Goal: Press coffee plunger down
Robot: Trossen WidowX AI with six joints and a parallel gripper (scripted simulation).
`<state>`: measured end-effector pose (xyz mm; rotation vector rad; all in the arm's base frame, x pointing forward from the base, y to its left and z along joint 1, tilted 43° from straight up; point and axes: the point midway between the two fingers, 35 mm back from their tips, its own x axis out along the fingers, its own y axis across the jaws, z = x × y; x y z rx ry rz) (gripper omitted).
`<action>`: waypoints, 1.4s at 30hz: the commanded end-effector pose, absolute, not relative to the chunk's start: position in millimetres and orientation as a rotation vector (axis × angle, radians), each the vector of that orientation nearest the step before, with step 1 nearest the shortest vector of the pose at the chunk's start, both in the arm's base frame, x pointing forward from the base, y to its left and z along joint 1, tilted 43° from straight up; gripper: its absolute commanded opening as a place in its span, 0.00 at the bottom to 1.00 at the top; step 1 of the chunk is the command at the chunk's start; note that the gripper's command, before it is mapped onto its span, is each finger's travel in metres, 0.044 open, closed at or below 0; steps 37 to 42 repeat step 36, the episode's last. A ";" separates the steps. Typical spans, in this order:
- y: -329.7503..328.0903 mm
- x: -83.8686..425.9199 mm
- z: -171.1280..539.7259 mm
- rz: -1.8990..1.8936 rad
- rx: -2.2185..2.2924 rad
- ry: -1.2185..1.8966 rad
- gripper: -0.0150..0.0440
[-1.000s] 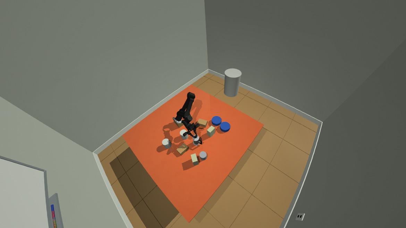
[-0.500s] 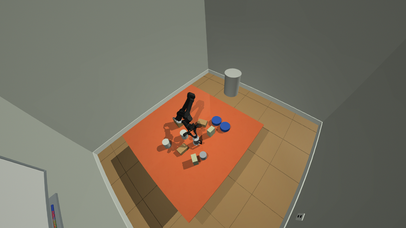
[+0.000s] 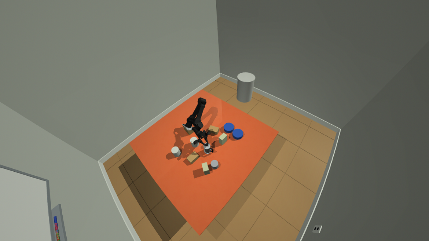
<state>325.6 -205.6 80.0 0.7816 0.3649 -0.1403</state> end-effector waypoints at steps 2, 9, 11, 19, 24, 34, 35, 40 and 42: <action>-205.7 325.5 80.0 -0.141 0.782 0.365 0.53; -205.7 325.5 80.0 -0.141 0.782 0.365 0.85; -205.7 325.5 80.0 -0.141 0.782 0.365 0.94; -218.3 317.2 94.3 -0.139 0.782 0.374 1.00; -242.9 288.2 139.8 -0.131 0.792 0.379 1.00; -243.0 286.4 139.8 -0.131 0.793 0.379 1.00; -243.0 286.4 139.8 -0.131 0.793 0.379 1.00; -243.0 286.4 139.8 -0.131 0.793 0.379 1.00; -243.0 286.4 139.8 -0.131 0.793 0.379 1.00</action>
